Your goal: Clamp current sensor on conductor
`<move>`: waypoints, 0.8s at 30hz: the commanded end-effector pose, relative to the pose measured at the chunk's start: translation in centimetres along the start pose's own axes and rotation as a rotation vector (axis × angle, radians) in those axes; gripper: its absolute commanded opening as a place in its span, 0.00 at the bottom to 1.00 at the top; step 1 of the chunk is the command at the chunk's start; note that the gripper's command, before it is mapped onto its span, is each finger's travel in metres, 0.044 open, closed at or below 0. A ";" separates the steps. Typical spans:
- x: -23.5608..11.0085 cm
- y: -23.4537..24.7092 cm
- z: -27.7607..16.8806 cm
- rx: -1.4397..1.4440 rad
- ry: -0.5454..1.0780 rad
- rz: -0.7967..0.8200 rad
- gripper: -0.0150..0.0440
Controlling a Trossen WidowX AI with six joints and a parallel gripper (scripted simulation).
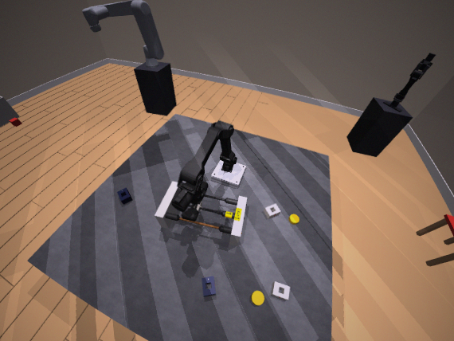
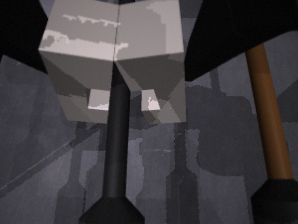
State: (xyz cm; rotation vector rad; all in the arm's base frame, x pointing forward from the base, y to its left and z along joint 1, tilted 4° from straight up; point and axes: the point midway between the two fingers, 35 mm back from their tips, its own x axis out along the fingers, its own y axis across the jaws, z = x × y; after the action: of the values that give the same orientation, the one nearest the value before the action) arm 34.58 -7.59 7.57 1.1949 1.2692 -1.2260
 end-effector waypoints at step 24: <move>0.1 0.0 0.0 0.000 0.000 -0.017 1.00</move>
State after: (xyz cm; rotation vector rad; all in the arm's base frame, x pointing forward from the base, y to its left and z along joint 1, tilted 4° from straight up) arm 34.57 -7.57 7.50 1.1934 1.2745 -1.2293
